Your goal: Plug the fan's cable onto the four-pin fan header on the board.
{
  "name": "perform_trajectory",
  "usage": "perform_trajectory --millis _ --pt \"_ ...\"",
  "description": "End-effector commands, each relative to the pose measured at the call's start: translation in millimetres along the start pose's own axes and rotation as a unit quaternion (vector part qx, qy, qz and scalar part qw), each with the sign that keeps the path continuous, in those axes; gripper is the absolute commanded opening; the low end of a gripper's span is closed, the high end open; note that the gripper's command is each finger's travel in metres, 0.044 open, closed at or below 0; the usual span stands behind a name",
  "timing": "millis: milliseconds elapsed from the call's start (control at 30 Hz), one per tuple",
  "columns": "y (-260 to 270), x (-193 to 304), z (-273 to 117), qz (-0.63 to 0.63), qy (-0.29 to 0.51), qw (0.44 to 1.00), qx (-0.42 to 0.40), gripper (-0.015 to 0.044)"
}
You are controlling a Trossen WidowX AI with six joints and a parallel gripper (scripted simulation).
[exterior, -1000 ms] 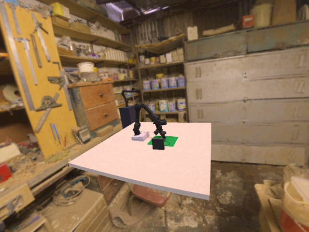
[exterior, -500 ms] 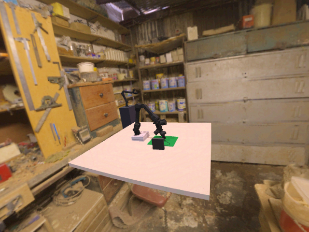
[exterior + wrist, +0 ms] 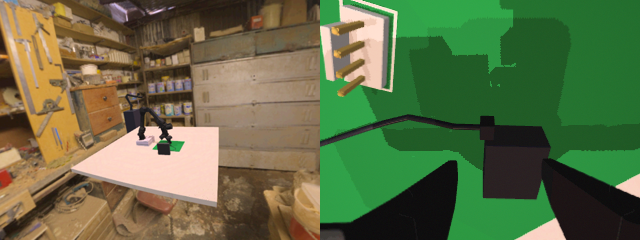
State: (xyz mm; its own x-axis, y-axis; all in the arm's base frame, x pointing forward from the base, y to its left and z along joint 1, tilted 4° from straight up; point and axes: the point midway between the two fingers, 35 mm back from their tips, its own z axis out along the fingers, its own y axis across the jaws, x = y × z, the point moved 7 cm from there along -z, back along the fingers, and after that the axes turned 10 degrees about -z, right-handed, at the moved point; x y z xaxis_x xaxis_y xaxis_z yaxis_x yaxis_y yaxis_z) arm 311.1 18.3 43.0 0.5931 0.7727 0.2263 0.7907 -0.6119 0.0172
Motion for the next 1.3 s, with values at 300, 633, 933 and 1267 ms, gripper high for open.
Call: perform_trajectory --millis 300,633,933,1267 --pt "-1.6 -4.5 9.6 0.001 -0.013 1.000 0.006 0.0210" --pt "-1.6 -4.5 9.6 0.001 -0.013 1.000 0.006 0.0210" --pt "-1.6 -4.5 9.6 0.001 -0.013 1.000 0.006 0.0210" --pt "3.7 9.6 -9.2 0.001 -0.026 1.000 0.007 0.0205"
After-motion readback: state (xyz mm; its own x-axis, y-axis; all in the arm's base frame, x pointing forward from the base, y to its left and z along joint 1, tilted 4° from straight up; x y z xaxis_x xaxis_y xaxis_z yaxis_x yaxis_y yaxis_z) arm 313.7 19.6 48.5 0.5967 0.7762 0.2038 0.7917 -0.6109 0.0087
